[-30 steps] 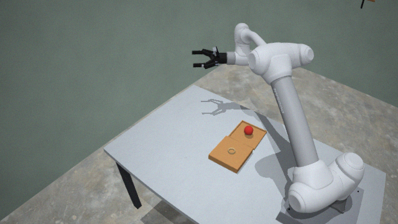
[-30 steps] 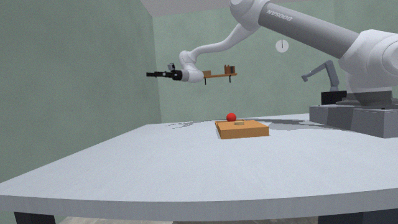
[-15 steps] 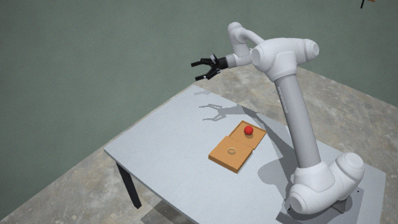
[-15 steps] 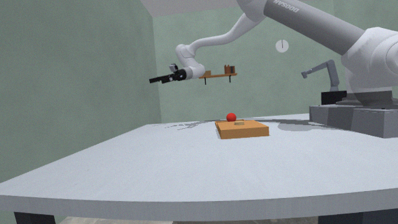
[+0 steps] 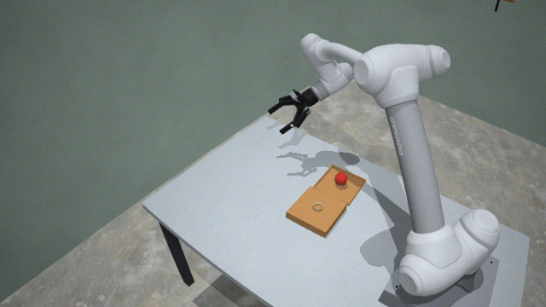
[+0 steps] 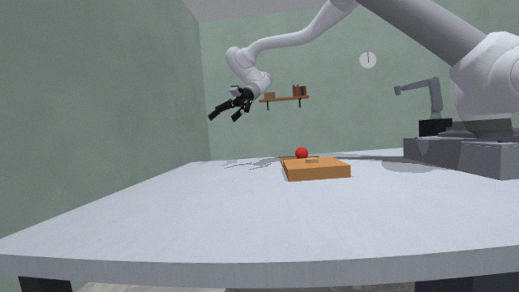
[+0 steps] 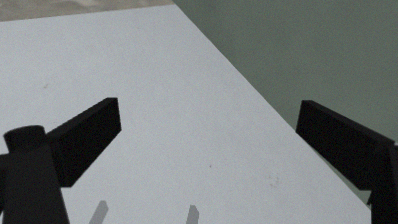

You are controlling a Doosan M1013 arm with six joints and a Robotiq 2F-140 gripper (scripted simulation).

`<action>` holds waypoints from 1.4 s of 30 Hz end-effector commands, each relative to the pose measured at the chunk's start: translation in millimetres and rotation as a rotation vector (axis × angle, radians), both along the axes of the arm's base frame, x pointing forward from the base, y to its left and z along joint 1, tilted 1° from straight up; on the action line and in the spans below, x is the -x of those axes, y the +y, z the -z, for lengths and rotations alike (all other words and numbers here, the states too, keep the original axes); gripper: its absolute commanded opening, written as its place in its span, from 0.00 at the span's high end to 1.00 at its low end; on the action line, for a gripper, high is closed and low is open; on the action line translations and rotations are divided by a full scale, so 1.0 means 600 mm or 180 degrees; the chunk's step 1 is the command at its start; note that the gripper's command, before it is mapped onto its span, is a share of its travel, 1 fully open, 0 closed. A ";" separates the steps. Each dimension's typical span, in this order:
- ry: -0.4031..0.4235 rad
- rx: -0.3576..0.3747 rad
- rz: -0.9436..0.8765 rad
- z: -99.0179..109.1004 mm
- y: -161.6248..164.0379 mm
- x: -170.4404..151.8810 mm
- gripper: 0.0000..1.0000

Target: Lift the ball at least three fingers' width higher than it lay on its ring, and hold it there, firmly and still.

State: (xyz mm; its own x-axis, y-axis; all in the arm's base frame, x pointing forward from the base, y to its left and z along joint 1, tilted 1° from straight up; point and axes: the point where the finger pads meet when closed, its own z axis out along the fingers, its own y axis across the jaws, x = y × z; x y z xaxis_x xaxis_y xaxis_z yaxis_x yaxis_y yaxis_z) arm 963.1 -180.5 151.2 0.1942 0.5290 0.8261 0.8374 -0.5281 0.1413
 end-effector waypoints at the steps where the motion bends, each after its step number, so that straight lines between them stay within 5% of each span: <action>1: 0.0208 0.0282 -0.0115 0.031 0.018 0.057 0.00; 20: 0.0805 0.1342 -0.0596 0.120 0.025 0.281 0.00; 21: 0.0892 0.1546 -0.0691 0.130 0.019 0.322 0.00; 42: 0.1257 0.2941 -0.1393 0.151 -0.055 0.570 0.00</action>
State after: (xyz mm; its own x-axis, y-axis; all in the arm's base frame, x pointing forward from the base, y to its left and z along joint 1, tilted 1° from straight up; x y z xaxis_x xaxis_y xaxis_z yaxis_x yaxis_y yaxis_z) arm 645.3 -204.5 59.4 0.0464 0.9960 0.0758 0.9985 -0.0484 0.0251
